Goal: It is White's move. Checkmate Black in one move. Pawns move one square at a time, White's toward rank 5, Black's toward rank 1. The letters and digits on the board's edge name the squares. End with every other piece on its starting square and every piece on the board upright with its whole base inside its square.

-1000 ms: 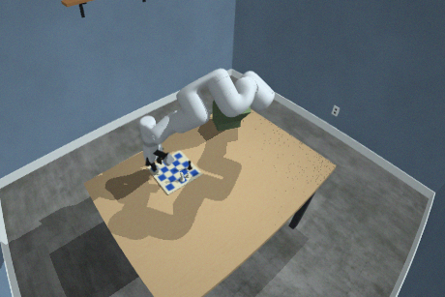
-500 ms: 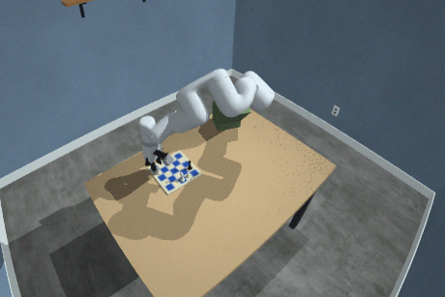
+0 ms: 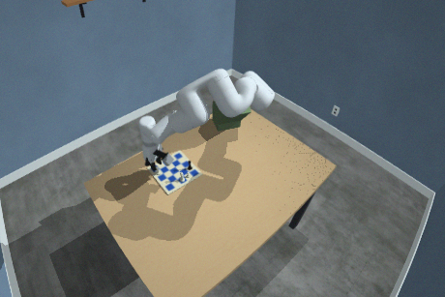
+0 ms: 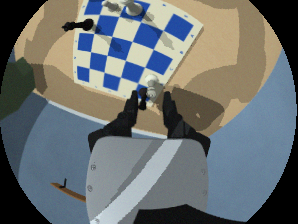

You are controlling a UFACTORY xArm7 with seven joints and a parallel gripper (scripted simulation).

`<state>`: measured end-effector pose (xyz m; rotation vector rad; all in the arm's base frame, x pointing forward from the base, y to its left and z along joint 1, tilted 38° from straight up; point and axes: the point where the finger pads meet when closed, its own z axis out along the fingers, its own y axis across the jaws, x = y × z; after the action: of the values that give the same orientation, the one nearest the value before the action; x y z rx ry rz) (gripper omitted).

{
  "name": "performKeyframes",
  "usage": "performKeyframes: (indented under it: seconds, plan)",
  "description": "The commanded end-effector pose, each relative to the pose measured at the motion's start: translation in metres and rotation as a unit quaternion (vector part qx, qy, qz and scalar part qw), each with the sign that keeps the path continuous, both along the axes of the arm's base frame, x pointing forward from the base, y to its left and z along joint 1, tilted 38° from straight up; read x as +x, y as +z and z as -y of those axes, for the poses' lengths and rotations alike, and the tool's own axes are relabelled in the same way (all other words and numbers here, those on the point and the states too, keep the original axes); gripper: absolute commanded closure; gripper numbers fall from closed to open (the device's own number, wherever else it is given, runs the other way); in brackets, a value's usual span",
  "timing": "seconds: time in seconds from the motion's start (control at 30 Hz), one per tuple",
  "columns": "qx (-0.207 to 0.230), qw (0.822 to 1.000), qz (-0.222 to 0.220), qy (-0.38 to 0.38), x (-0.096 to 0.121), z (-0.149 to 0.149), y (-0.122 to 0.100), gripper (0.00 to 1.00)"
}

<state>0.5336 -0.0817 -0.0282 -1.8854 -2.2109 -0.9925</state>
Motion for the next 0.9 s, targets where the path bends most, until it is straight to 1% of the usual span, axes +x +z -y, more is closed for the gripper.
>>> performKeyframes:
  seconds: [0.0, 0.6, 0.87]
  plan:
    - [-0.001, 1.0, 0.001, -0.002, 0.0007, 0.0024, 0.0013, 0.58]
    - [-0.001, 1.0, 0.001, -0.002, 0.0008, 0.0022, 0.001, 0.58]
    - [-0.001, 1.0, 0.001, -0.002, 0.0043, -0.0028, -0.0069, 0.58]
